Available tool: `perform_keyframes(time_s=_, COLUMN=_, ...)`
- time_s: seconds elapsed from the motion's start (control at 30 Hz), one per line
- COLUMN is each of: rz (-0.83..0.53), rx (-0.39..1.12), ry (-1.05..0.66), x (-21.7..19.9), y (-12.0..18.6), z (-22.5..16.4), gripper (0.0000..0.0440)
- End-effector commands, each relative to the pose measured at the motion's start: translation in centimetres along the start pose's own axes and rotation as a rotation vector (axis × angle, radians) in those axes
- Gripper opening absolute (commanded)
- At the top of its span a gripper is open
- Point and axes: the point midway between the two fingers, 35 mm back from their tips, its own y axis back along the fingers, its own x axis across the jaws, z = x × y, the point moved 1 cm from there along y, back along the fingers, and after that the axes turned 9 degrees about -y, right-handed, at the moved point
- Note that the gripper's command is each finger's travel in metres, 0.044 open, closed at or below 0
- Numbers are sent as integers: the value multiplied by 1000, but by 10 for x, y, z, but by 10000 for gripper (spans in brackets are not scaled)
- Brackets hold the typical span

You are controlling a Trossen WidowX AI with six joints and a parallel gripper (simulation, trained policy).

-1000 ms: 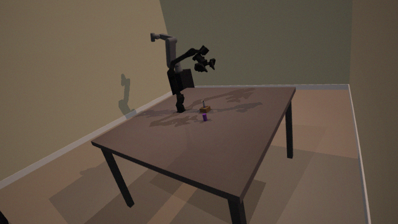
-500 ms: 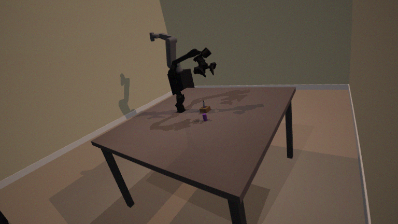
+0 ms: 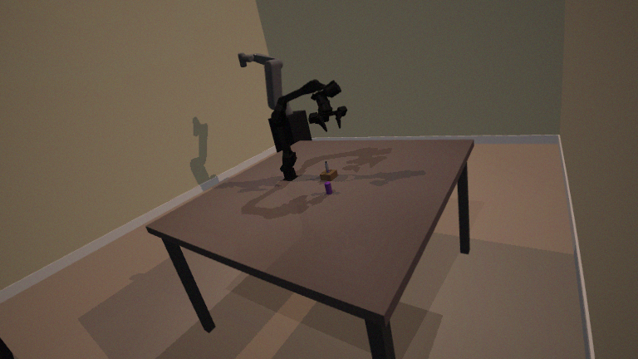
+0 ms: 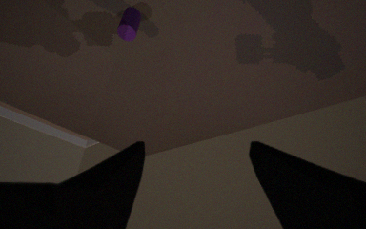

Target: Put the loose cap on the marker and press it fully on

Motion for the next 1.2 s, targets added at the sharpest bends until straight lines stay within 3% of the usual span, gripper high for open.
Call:
perform_keyframes(time_s=0.0, rz=26, rx=-37, ry=-31, x=5, y=-9, z=-2, gripper=322)
perform_keyframes(time_s=1.17, rz=217, rx=-313, ry=-278, x=54, y=-77, z=-18, gripper=319)
